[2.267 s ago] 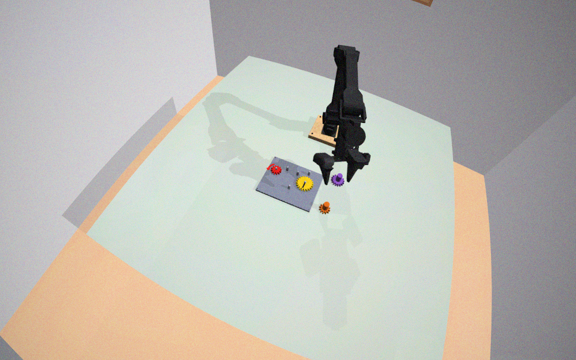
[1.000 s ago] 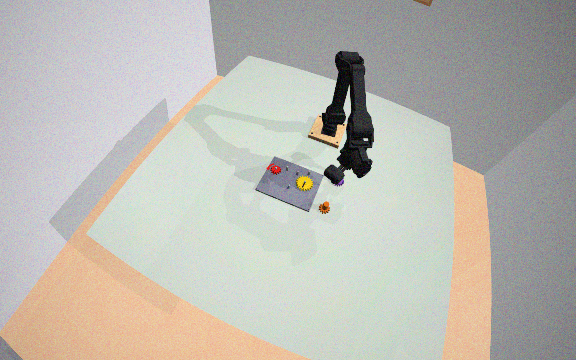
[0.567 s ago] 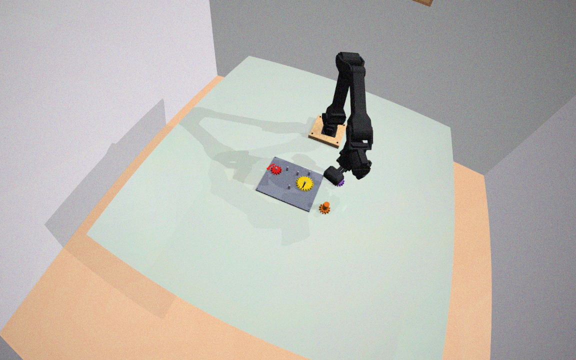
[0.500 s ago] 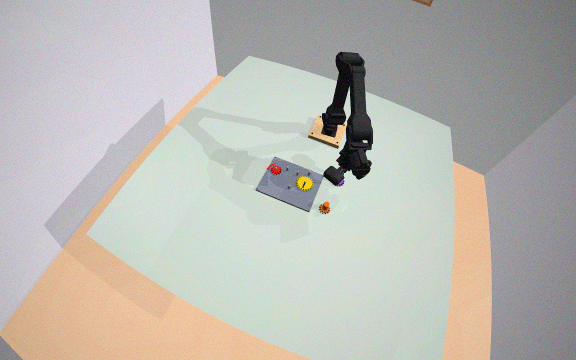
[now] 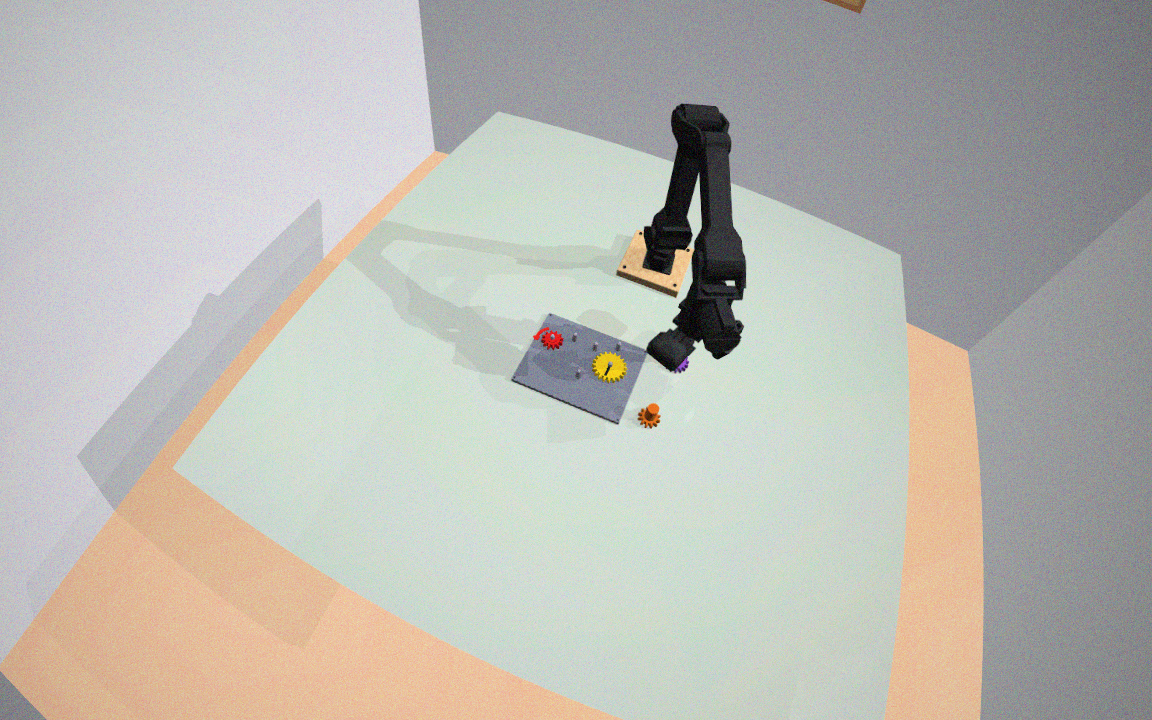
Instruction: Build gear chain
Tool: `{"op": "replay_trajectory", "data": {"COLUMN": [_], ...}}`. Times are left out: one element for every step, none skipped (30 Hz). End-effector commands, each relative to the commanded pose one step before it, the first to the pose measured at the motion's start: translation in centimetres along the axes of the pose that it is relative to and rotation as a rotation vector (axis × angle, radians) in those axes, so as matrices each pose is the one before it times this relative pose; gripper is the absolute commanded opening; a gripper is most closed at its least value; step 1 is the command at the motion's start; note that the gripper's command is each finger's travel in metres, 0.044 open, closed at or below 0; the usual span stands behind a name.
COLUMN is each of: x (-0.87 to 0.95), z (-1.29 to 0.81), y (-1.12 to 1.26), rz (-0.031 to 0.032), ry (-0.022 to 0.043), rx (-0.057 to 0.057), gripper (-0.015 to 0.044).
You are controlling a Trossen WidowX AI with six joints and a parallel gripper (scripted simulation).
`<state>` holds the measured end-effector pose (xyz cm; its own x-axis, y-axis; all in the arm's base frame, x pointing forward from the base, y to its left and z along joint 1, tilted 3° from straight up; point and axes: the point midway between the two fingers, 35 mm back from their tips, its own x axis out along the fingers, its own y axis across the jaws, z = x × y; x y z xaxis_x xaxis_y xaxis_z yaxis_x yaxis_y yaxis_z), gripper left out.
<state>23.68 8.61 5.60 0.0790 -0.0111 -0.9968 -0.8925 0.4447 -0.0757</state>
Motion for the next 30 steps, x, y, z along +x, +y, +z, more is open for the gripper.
{"op": "replay_trajectory", "data": {"x": [-0.089, -0.156, -0.189, -0.19, -0.19, -0.191, -0.192, -0.196, -0.197, -0.197, -0.198, -0.198, -0.199, -0.199, -0.2, -0.196, -0.196, -0.197, -0.197, -0.198, -0.198, -0.199, -0.199, -0.199, -0.2, -0.2, -0.2, -0.201, -0.201, -0.201], "z": [0.008, 0.039, 0.046, 0.045, 0.044, 0.043, 0.042, 0.043, 0.042, 0.041, 0.04, 0.039, 0.037, 0.036, 0.035, 0.031, 0.029, 0.028, 0.027, 0.026, 0.025, 0.023, 0.022, 0.021, 0.02, 0.018, 0.017, 0.016, 0.015, 0.013], "y": [-0.071, -0.043, -0.051, -0.05, -0.049, -0.048, -0.047, -0.047, -0.045, -0.044, -0.043, -0.042, -0.041, -0.04, -0.039, -0.037, -0.036, -0.035, -0.034, -0.033, -0.031, -0.03, -0.029, -0.028, -0.027, -0.026, -0.025, -0.024, -0.023, -0.022], "rz": [-0.00237, -0.00004, -0.00005, -0.00005, -0.00005, -0.00005, -0.00005, -0.00026, -0.00026, -0.00025, -0.00025, -0.00025, -0.00025, -0.00025, -0.00025, 0.0, 0.0, 0.0, 0.0, 0.0, 0.0, 0.0, 0.0, 0.00001, 0.00001, 0.00001, 0.00001, 0.00001, 0.00001, 0.00001], "ry": [0.00127, -0.00005, -0.00006, -0.00006, -0.00005, -0.00005, -0.00005, -0.00014, -0.00014, -0.00014, -0.00014, -0.00014, -0.00014, -0.00014, -0.00013, -0.00003, -0.00003, -0.00002, -0.00002, -0.00002, -0.00002, -0.00002, -0.00002, -0.00002, -0.00002, -0.00001, -0.00001, -0.00001, -0.00001, -0.00001], "rx": [-0.0041, 0.0, 0.0, 0.0, 0.0, 0.0, 0.0, 0.0008, 0.0008, 0.0008, 0.0008, 0.0008, 0.0008, 0.0008, 0.0008, -0.0001, -0.0001, -0.0001, -0.0001, -0.0001, -0.0001, -0.0001, -0.0001, -0.0001, -0.0001, -0.0001, -0.0001, -0.0001, -0.0001, -0.0001], "gripper": [0.0, 0.0, 0.0, 0.0, 0.0, 0.0, 0.0, 0.0, 0.0, 0.0, 0.0, 0.0, 0.0, 0.0, 0.0, 0.0, 0.0, 0.0, 0.0, 0.0, 0.0, 0.0, 0.0, 0.0, 0.0, 0.0, 0.0, 0.0, 0.0, 0.0]}}
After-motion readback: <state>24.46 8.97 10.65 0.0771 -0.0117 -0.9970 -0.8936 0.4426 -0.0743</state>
